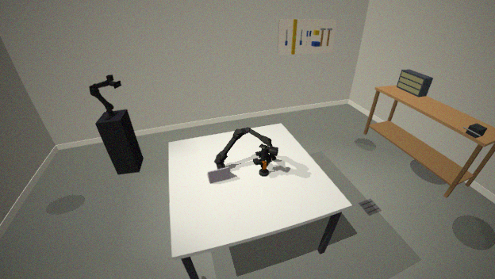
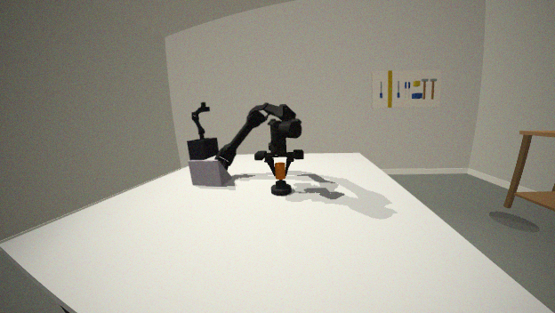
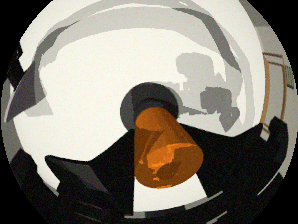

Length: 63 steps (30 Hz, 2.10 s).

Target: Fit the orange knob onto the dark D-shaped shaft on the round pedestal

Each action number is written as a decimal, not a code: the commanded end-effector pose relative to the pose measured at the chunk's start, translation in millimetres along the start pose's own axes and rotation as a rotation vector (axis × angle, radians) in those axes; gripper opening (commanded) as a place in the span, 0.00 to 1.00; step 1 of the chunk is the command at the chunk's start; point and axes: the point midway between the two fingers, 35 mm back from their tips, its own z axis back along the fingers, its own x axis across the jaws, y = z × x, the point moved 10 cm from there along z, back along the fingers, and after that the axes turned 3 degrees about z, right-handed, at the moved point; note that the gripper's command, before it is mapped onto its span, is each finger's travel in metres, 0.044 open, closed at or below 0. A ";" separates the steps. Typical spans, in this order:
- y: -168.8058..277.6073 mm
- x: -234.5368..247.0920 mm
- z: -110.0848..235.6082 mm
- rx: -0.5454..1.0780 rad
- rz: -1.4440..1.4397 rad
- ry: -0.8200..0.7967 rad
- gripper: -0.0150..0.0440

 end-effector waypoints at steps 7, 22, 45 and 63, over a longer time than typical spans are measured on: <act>-0.1 -0.5 4.1 0.000 0.002 0.005 0.25; 1.1 -0.9 5.1 0.000 0.211 0.005 0.25; 0.4 -0.9 3.3 0.000 0.211 0.005 0.25; 0.9 -0.7 4.0 0.001 0.421 0.005 0.25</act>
